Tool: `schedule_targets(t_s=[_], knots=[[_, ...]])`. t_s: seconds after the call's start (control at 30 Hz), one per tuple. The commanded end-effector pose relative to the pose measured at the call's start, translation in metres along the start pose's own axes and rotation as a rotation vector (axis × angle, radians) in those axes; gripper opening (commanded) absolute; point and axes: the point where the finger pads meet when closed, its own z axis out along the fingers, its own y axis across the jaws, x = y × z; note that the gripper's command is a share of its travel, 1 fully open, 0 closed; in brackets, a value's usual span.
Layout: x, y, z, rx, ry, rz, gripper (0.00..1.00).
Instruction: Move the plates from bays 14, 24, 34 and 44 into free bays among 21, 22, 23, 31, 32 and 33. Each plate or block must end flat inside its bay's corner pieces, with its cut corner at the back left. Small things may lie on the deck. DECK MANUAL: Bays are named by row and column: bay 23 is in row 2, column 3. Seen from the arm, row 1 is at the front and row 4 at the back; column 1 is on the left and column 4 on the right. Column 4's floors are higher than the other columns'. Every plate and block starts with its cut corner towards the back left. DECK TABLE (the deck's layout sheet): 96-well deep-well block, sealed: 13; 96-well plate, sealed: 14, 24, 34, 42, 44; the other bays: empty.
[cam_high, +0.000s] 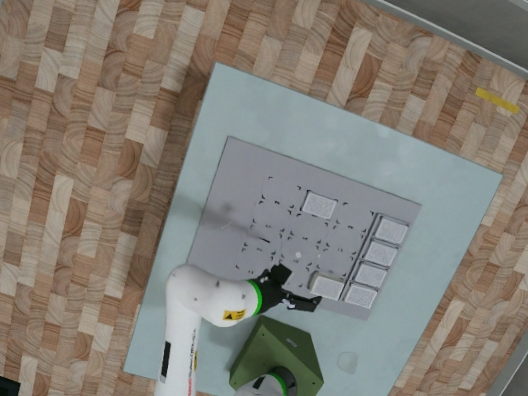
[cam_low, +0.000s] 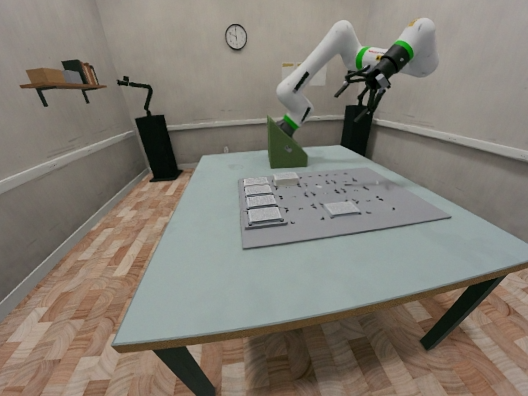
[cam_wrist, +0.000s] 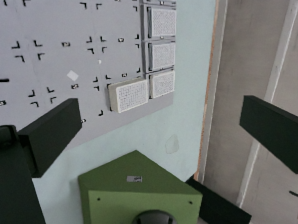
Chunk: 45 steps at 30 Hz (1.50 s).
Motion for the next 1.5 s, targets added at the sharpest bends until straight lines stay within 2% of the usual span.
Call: schedule_targets(t_s=[0.0,0.53,0.57,0.67,0.77,0.9,1.03,1.1,1.47], knots=[[0.0,0.001,-0.001,0.0,0.002,0.001,1.0],[0.0,0.001,-0.001,0.0,0.002,0.001,1.0],[0.001,0.0,0.004,0.016,-0.008,0.029,0.7],[0.003,-0.003,0.019,0.064,-0.035,0.112,0.7],[0.005,-0.006,0.033,0.069,-0.038,0.121,0.7],[0.007,-0.011,0.052,0.13,-0.077,0.233,0.7],[0.01,-0.015,0.072,0.152,-0.092,0.276,0.7],[0.01,-0.015,0.072,0.152,-0.092,0.276,0.7],[0.016,-0.027,0.125,0.271,-0.177,0.518,0.7]])
